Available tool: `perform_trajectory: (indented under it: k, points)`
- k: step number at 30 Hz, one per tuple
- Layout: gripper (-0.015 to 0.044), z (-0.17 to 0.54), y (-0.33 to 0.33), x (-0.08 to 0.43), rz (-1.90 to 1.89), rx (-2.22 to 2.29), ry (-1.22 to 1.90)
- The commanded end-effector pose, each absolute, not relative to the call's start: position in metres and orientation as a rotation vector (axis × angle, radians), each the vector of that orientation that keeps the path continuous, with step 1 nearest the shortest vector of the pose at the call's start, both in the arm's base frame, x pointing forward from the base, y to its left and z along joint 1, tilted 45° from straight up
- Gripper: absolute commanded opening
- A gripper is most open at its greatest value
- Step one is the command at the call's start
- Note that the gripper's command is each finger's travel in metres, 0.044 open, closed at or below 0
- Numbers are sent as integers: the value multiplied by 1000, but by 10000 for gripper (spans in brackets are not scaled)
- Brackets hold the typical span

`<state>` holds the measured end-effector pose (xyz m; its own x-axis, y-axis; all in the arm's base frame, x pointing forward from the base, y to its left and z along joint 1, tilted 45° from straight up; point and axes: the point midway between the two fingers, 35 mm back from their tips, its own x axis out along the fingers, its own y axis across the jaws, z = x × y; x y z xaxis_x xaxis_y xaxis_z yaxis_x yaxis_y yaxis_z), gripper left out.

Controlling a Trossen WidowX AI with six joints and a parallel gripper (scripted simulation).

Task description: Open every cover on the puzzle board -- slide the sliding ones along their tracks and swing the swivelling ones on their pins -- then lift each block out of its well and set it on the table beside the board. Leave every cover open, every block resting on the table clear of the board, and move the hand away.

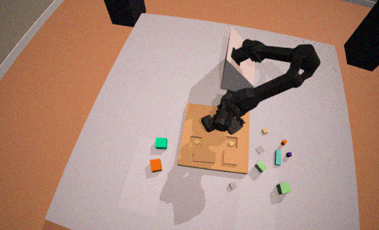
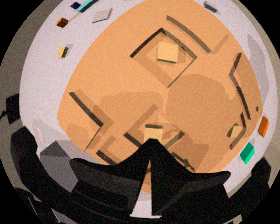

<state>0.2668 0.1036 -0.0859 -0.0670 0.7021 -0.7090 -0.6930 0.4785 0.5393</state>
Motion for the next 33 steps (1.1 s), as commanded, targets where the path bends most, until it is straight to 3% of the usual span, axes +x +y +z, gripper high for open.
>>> perform_trajectory:
  k: [1,33]
  points:
    - [0,-86,103,268,1145,4,1170]
    - [0,-96,115,270,1146,5,1169]
